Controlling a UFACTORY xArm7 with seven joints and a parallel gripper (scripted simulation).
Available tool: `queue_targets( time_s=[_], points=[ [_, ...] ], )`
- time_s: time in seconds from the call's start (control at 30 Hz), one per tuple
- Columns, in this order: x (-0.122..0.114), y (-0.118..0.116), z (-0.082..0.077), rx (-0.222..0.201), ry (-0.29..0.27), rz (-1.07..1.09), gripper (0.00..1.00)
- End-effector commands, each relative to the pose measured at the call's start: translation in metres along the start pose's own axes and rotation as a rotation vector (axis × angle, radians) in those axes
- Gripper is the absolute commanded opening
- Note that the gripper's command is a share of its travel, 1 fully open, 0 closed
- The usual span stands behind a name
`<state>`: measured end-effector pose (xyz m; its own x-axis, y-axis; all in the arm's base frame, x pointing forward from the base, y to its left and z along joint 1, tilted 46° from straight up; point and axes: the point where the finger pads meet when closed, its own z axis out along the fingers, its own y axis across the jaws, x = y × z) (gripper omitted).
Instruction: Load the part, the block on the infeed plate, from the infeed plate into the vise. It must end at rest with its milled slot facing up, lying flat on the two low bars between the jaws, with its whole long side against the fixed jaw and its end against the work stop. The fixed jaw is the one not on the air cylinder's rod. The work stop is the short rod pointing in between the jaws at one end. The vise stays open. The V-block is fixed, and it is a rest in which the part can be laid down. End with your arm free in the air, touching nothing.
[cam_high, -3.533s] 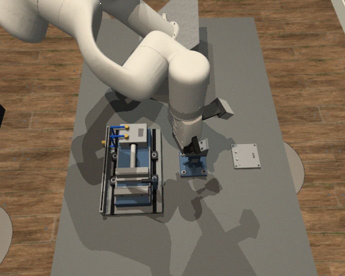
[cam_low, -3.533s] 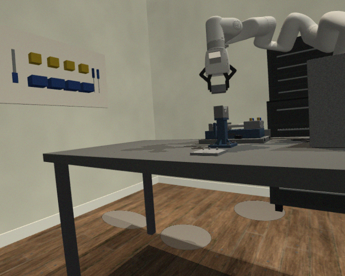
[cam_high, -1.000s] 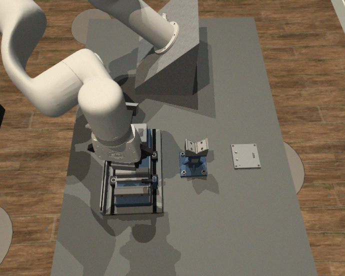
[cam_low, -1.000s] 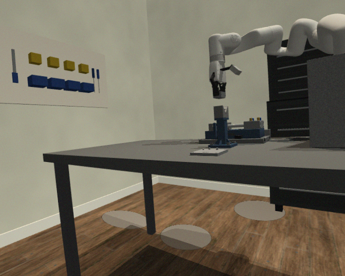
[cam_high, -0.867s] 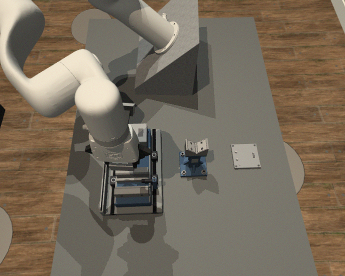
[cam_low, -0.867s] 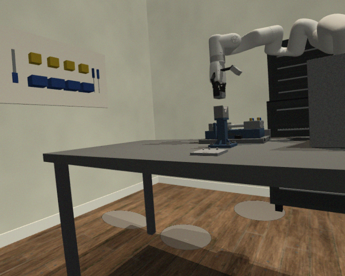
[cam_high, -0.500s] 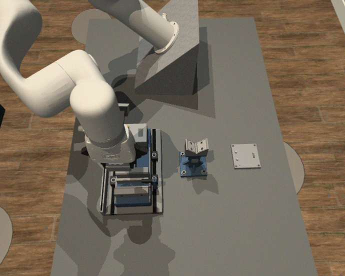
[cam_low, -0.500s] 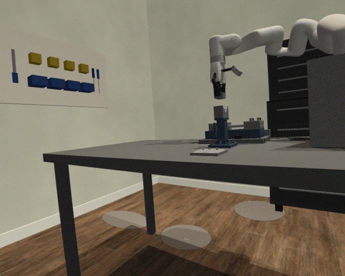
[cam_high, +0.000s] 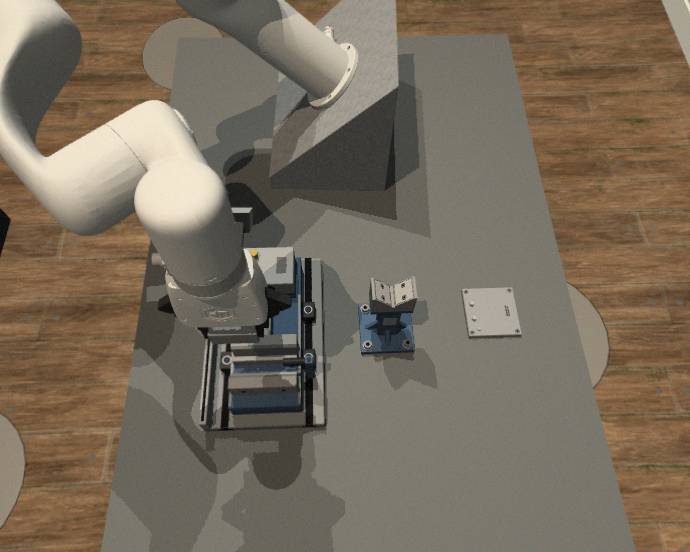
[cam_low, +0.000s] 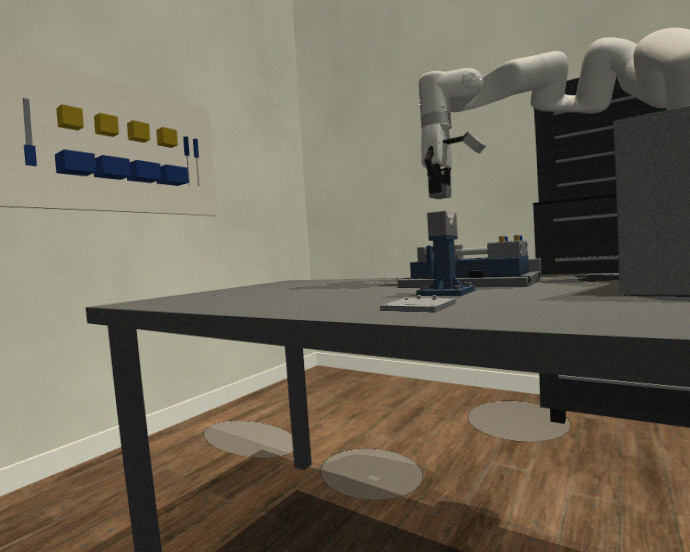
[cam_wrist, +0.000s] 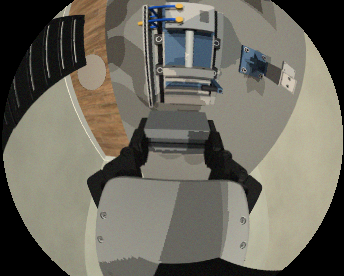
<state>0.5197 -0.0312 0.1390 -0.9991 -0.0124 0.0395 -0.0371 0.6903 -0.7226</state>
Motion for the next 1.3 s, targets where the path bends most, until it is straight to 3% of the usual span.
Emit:
queue_targets(
  time_s=[0.0,0.73,1.27],
  points=[
    [-0.0010,0.0004,-0.0027,-0.002,-0.005,-0.002,0.00],
    [-0.0010,0.0004,-0.0020,-0.002,-0.005,-0.002,0.00],
    [-0.0011,0.0005,0.0069,-0.002,-0.003,-0.003,0.00]
  ],
)
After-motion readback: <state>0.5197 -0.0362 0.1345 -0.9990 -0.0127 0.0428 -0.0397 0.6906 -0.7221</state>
